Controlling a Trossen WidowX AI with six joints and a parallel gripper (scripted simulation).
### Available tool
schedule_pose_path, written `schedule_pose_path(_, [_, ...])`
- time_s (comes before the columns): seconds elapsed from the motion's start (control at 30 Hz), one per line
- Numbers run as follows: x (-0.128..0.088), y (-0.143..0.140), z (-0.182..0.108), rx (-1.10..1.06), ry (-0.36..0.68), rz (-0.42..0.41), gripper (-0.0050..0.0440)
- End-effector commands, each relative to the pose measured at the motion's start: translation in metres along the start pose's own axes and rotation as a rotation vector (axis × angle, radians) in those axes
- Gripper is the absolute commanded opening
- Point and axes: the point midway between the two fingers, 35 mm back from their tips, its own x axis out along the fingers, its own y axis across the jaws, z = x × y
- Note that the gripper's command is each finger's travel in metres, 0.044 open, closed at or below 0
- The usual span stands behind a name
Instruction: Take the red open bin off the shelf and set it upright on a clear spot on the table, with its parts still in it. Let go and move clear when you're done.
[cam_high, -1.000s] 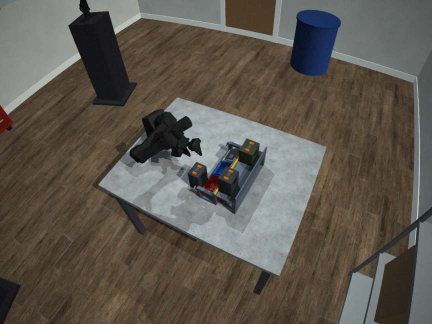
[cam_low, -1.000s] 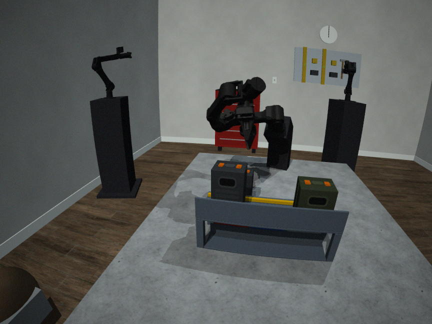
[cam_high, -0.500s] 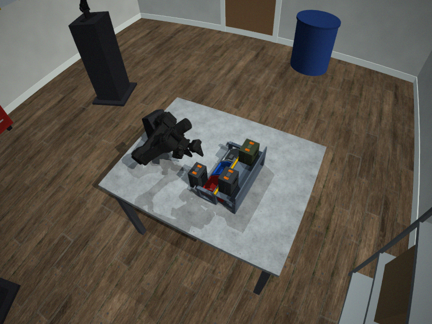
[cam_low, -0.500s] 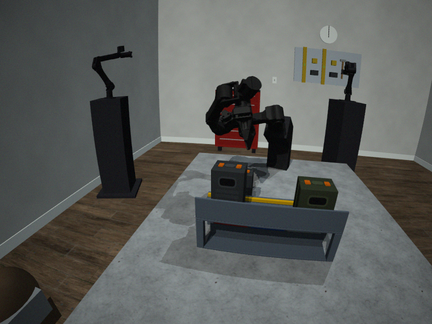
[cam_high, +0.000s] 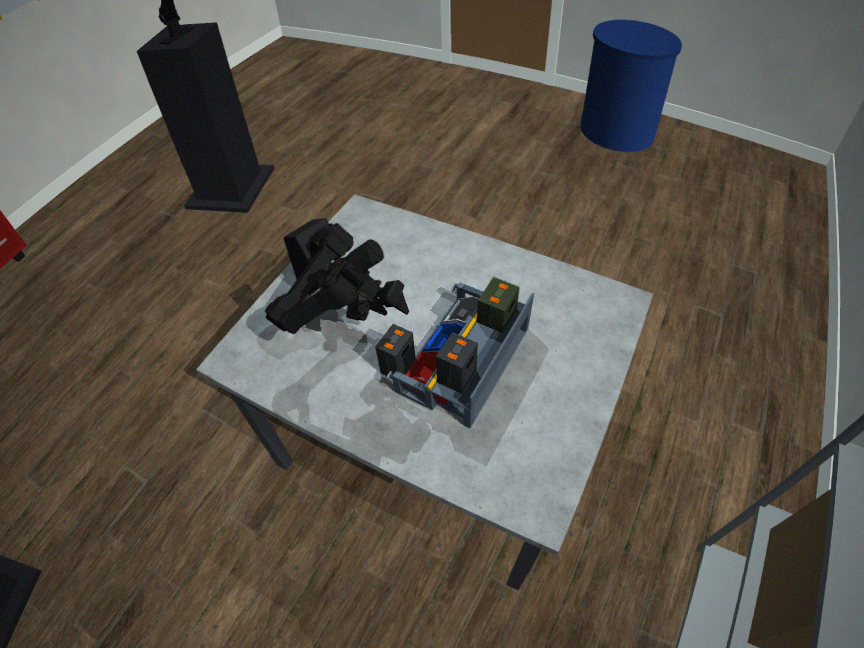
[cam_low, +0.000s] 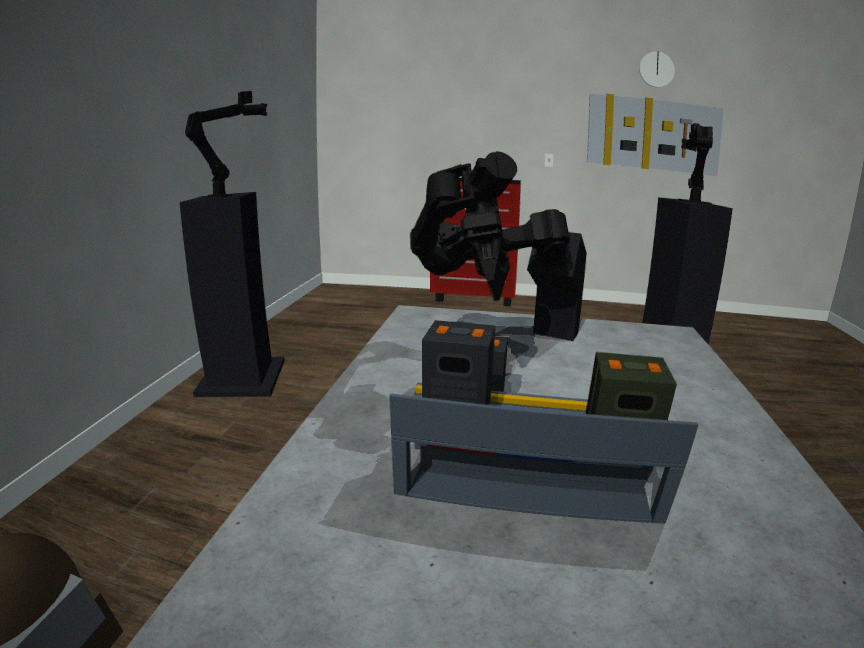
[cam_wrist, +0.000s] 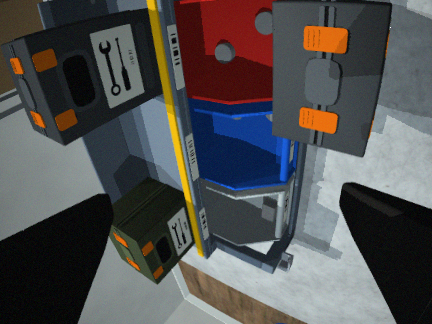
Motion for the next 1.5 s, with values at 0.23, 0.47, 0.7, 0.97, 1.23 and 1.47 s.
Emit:
schedule_pose_path(0.23, [0.019, -0.007, 0.007, -0.003, -0.031, -0.093, 0.044])
schedule_pose_path(0.47, [0.046, -0.021, 0.019, 0.0, -0.086, -0.239, 0.044])
schedule_pose_path(0.7, [0.046, -0.021, 0.019, 0.0, -0.086, -0.239, 0.044])
schedule_pose_path(0.97, [0.047, -0.02, 0.019, 0.006, -0.07, -0.228, 0.044])
schedule_pose_path(1.23, [0.047, -0.02, 0.019, 0.006, -0.07, -0.228, 0.044])
schedule_pose_path(1.47, [0.048, -0.02, 0.019, 0.011, -0.059, -0.222, 0.044])
